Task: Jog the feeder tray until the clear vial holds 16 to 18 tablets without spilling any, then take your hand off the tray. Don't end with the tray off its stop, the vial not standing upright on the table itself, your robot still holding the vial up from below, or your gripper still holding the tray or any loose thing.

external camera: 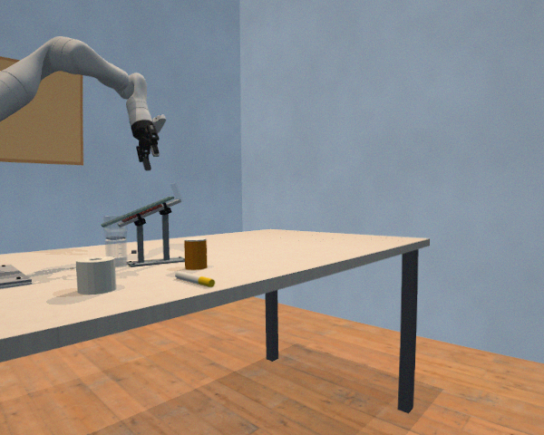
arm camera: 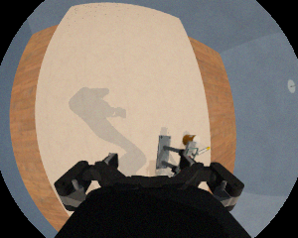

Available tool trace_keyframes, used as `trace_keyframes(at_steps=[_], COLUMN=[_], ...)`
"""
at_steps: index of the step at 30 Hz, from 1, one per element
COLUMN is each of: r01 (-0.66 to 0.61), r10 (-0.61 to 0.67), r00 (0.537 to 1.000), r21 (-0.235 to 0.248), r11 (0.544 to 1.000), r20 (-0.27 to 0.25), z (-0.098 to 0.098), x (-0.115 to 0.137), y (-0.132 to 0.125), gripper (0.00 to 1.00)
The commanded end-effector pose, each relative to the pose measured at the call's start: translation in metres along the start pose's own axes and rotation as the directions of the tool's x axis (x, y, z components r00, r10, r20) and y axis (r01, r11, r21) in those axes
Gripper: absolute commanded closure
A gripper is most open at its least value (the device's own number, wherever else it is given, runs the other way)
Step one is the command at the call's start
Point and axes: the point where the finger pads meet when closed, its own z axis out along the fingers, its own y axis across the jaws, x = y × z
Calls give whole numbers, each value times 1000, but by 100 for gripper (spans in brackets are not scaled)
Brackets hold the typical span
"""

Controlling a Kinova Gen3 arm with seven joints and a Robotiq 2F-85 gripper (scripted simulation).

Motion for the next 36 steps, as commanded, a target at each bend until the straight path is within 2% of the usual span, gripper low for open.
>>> trace_keyframes(at_steps=[1, 17, 18, 22, 25, 28, 32, 34, 36], r01=[-1, -1, -1, -3, -7, -18, -46, -46, -64], r10=[1, 1, 1, 2, 6, 12, 27, 27, 37], r00=[1000, 1000, 1000, 1000, 1000, 998, 995, 995, 993], r21=[1, 1, 1, 14, 47, 102, 198, 198, 249], r11=[1000, 1000, 1000, 1000, 999, 995, 979, 979, 966], r20=[-2, -2, -2, 8, 30, 61, 100, 100, 113], z=[-1, -1, -1, 2, 11, 24, 44, 44, 53], x=[0, 0, 0, 2, 6, 12, 17, 17, 19], y=[1, 1, 1, 7, 24, 51, 98, 98, 123], gripper=[0, 0, 100, 100, 100, 100, 100, 100, 100])
